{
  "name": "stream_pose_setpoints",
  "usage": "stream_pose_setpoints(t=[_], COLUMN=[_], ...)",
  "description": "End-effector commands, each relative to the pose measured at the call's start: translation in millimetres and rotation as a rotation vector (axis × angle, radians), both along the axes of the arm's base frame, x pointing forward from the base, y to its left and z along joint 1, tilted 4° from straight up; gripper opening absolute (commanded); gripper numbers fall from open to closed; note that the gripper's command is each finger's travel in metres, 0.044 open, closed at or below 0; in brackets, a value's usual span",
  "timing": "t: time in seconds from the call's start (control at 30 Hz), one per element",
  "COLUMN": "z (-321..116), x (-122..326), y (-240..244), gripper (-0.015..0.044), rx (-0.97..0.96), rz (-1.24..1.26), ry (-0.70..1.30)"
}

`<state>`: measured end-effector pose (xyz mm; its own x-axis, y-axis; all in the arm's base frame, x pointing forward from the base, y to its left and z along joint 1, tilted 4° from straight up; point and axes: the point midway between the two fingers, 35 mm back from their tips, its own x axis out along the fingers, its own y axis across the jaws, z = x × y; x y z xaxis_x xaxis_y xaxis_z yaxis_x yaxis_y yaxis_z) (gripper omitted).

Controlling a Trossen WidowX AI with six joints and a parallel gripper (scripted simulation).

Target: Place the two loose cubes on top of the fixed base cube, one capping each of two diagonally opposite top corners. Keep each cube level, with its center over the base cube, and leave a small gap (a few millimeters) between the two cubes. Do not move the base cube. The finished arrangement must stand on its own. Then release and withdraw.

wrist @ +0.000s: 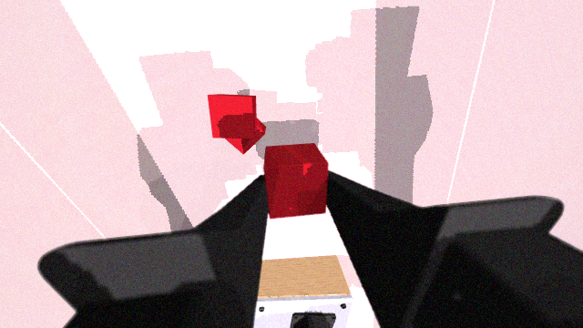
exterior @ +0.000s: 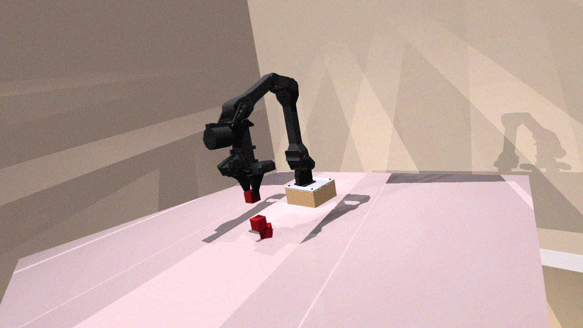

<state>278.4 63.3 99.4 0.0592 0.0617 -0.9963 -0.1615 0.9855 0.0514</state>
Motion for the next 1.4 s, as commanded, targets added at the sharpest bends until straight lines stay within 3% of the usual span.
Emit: stream_pose_setpoints(t=[0.0,0.37,1.37], z=[-1,-2,-42], x=[-5,-18,-17], y=[12,43,46], gripper=[0.0105,0.0105,0.0105], rx=[-0.004,0.004,0.004], rz=[-0.024,-0.072,-0.073], ry=[0.003,0.006,0.007])
